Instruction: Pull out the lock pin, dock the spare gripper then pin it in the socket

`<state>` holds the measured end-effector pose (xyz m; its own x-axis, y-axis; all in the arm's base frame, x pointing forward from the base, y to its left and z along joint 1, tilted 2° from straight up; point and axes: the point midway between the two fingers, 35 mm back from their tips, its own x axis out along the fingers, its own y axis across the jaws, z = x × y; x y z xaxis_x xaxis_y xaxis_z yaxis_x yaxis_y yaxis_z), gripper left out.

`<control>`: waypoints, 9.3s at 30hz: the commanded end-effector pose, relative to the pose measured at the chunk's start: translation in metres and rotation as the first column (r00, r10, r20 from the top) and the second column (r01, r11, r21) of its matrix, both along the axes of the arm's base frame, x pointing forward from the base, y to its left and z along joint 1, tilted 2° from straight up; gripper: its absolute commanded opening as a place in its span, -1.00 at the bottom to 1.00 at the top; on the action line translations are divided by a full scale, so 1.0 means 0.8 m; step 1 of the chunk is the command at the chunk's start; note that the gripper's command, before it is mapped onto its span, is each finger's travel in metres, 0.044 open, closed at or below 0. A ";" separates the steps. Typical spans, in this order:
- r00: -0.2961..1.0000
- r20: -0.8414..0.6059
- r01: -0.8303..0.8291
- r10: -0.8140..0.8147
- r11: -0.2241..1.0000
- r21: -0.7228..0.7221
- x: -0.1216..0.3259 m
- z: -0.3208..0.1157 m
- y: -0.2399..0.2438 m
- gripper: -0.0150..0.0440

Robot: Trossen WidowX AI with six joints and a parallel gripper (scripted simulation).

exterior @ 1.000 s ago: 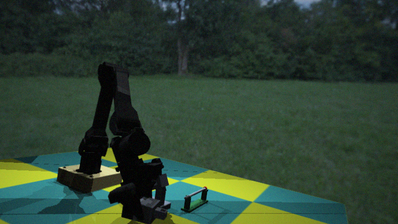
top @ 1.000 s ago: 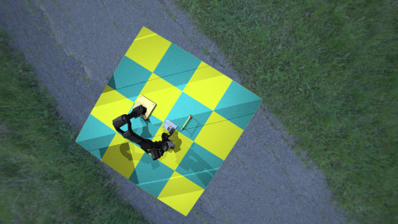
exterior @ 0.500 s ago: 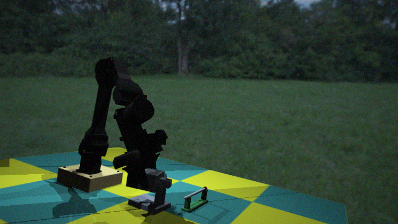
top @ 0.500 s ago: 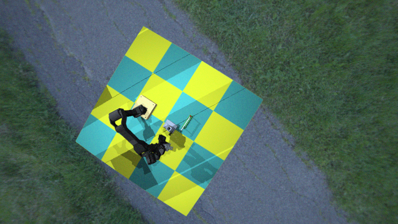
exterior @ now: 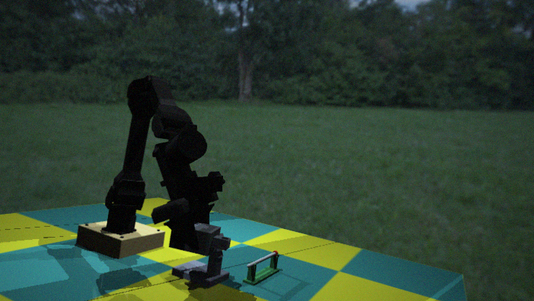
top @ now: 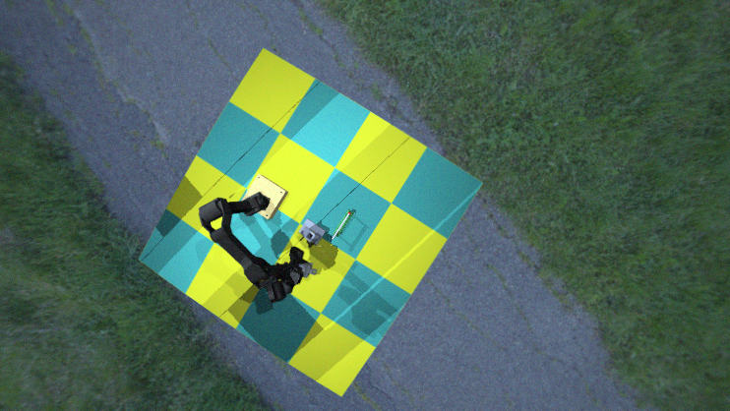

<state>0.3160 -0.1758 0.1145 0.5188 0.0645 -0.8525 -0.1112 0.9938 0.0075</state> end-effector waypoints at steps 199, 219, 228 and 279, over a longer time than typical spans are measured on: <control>0.581 -0.811 -0.795 -0.072 0.166 -0.584 -0.056 -0.018 0.195 0.04; 0.573 -0.816 -0.800 -0.074 0.161 -0.577 -0.066 -0.002 0.196 1.00; 0.563 -0.822 -0.809 -0.080 0.149 -0.569 -0.076 0.015 0.196 1.00; 0.579 -0.814 -0.814 0.033 0.075 -0.576 -0.106 0.112 0.186 1.00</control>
<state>0.2317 -0.0258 0.1957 0.1962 -0.8327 -0.5178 -0.8761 0.0883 -0.4740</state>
